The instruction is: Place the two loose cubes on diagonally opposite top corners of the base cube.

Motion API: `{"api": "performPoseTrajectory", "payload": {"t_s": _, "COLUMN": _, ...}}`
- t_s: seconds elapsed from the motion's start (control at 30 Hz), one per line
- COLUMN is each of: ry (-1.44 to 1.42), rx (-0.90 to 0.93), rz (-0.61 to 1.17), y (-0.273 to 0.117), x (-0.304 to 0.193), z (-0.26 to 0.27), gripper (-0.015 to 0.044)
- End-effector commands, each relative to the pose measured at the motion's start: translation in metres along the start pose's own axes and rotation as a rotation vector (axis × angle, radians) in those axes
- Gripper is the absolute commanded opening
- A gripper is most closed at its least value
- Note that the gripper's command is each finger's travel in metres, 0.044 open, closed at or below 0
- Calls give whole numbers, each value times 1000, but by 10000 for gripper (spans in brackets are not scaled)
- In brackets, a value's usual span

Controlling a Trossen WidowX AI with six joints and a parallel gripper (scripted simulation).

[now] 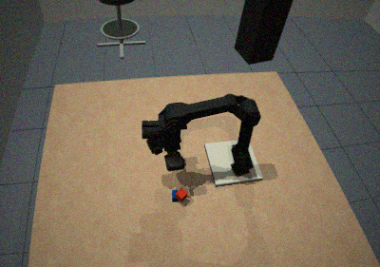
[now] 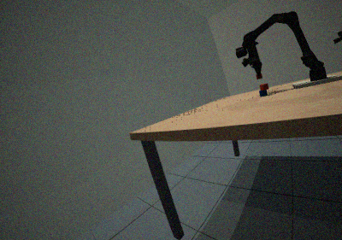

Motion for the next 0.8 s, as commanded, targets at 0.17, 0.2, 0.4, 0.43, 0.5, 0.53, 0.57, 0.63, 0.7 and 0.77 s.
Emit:
{"api": "performPoseTrajectory", "payload": {"t_s": 0.17, "ry": 219, "rx": 2, "rz": 4, "y": 3, "x": 6, "z": 21, "gripper": 105}}
{"api": "performPoseTrajectory", "payload": {"t_s": 0.2, "ry": 245, "rx": 2, "rz": 4, "y": 3, "x": 6, "z": 24, "gripper": 105}}
{"api": "performPoseTrajectory", "payload": {"t_s": 0.4, "ry": 403, "rx": 3, "rz": 4, "y": 3, "x": 9, "z": 39, "gripper": 105}}
{"api": "performPoseTrajectory", "payload": {"t_s": 0.43, "ry": 430, "rx": 3, "rz": 4, "y": 3, "x": 9, "z": 41, "gripper": 105}}
{"api": "performPoseTrajectory", "payload": {"t_s": 0.5, "ry": 482, "rx": 4, "rz": 4, "y": 4, "x": 10, "z": 47, "gripper": 105}}
{"api": "performPoseTrajectory", "payload": {"t_s": 0.53, "ry": 509, "rx": 4, "rz": 5, "y": 4, "x": 10, "z": 49, "gripper": 105}}
{"api": "performPoseTrajectory", "payload": {"t_s": 0.57, "ry": 535, "rx": 4, "rz": 5, "y": 4, "x": 10, "z": 52, "gripper": 105}}
{"api": "performPoseTrajectory", "payload": {"t_s": 0.63, "ry": 588, "rx": 5, "rz": 5, "y": 4, "x": 11, "z": 57, "gripper": 105}}
{"api": "performPoseTrajectory", "payload": {"t_s": 0.7, "ry": 640, "rx": 5, "rz": 5, "y": 4, "x": 11, "z": 62, "gripper": 105}}
{"api": "performPoseTrajectory", "payload": {"t_s": 0.77, "ry": 693, "rx": 6, "rz": 5, "y": 5, "x": 12, "z": 67, "gripper": 105}}
Point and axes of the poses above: the point midway between the two fingers, 35 mm back from their tips, its own y axis out along the fingers, its own z axis across the jaws, x = y × z, the point moved 4 cm from there along -y, back along the fingers, and after that the axes turned 6 degrees about -y, right-handed, at the moved point
